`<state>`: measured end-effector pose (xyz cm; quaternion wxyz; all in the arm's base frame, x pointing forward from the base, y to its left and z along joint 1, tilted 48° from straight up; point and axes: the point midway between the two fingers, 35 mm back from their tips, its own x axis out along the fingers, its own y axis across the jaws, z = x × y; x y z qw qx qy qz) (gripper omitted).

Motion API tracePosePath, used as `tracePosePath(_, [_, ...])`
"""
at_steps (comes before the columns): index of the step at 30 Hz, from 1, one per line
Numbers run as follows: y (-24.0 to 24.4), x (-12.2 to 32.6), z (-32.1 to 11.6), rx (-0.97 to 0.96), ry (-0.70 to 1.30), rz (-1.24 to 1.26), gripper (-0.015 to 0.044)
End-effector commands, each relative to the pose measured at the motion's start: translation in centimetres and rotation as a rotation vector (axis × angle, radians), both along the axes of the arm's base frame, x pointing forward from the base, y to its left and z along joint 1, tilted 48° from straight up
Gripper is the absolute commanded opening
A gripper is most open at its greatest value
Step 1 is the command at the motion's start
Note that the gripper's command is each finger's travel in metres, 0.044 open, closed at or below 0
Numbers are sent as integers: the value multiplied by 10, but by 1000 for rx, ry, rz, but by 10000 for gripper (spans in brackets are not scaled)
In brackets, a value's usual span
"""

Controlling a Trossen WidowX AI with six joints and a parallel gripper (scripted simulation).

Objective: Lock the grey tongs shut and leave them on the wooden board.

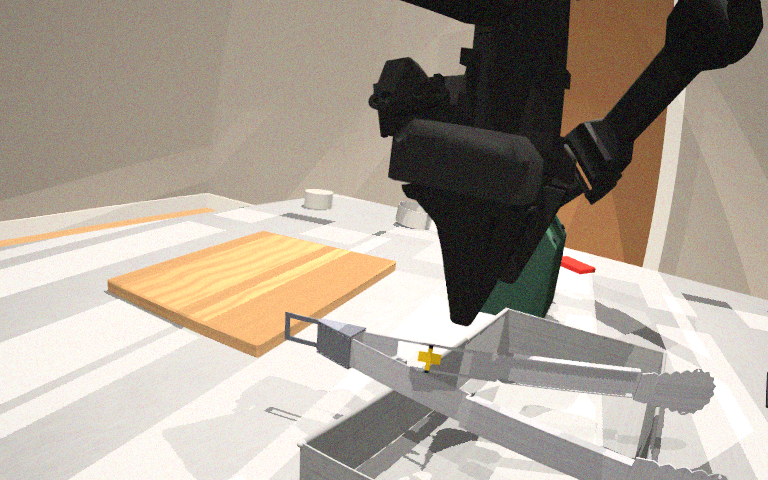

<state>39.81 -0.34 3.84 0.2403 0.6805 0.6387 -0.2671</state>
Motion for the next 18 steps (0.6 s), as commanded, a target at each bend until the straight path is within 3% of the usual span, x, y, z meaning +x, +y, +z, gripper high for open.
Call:
tracePosePath(1, [3, 3, 6, 4, -6, -7, 440])
tracePosePath(18, [17, 7, -7, 2, -7, -7, 440])
